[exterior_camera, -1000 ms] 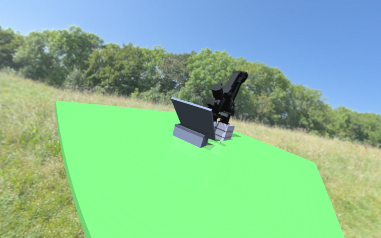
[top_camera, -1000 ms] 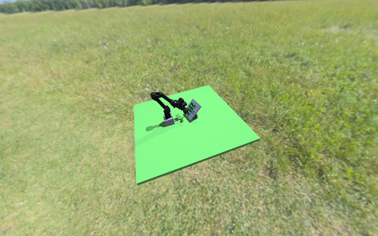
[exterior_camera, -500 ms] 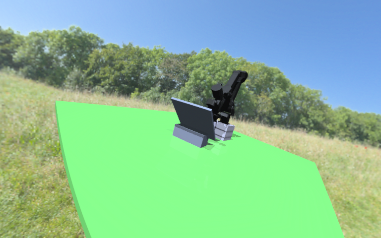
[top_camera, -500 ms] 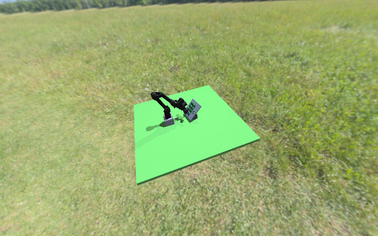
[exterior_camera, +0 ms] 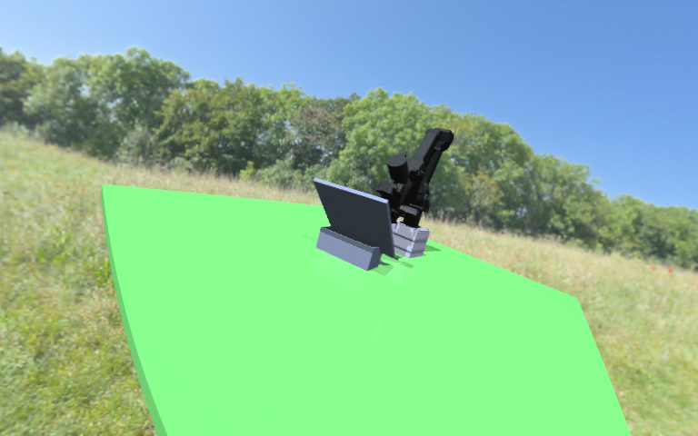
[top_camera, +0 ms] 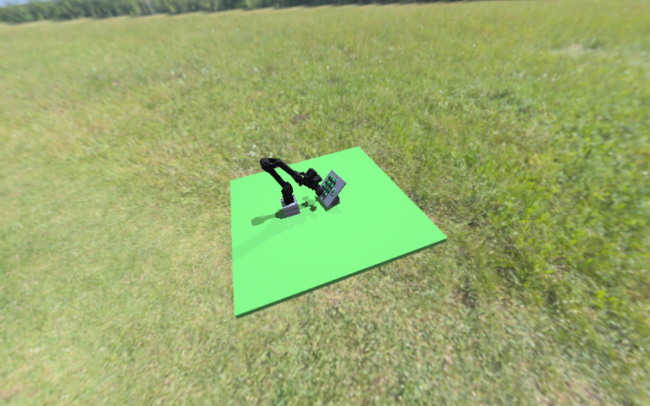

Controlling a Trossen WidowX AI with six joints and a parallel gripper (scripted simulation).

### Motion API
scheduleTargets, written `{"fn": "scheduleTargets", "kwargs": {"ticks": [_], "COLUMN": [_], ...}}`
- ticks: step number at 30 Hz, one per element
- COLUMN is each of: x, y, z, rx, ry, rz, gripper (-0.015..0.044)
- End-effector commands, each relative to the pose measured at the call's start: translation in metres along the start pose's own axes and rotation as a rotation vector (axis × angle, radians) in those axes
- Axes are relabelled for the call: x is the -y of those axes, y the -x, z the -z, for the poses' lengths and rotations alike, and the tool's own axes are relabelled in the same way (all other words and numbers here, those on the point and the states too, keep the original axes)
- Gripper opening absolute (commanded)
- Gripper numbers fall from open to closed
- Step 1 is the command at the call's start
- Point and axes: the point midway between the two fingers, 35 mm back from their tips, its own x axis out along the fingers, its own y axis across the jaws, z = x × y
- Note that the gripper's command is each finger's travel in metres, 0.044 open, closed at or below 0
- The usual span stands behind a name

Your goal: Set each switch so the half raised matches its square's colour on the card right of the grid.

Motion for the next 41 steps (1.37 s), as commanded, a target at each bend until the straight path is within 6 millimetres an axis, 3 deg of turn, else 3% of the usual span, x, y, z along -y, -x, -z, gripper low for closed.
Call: {"fn": "scheduleTargets", "kwargs": {"ticks": [1,10,21,26,28,33,41], "x": [0.0,0.0,0.0,0.0,0.002,0.013,0.014], "y": [-0.001,0.0,0.06,0.064,0.066,0.072,0.072], "z": [0.001,0.0,0.002,0.003,-0.003,-0.046,-0.048], "rx": [-0.005,-0.002,0.017,0.018,0.018,0.021,0.021], "ry": [-0.004,0.0,-0.004,-0.004,-0.004,-0.003,-0.003], "rz": [0.003,0.0,0.003,0.004,0.004,0.005,0.005], "gripper": [0.0,0.0,0.0,0.0,0.0,0.0,0.0]}}
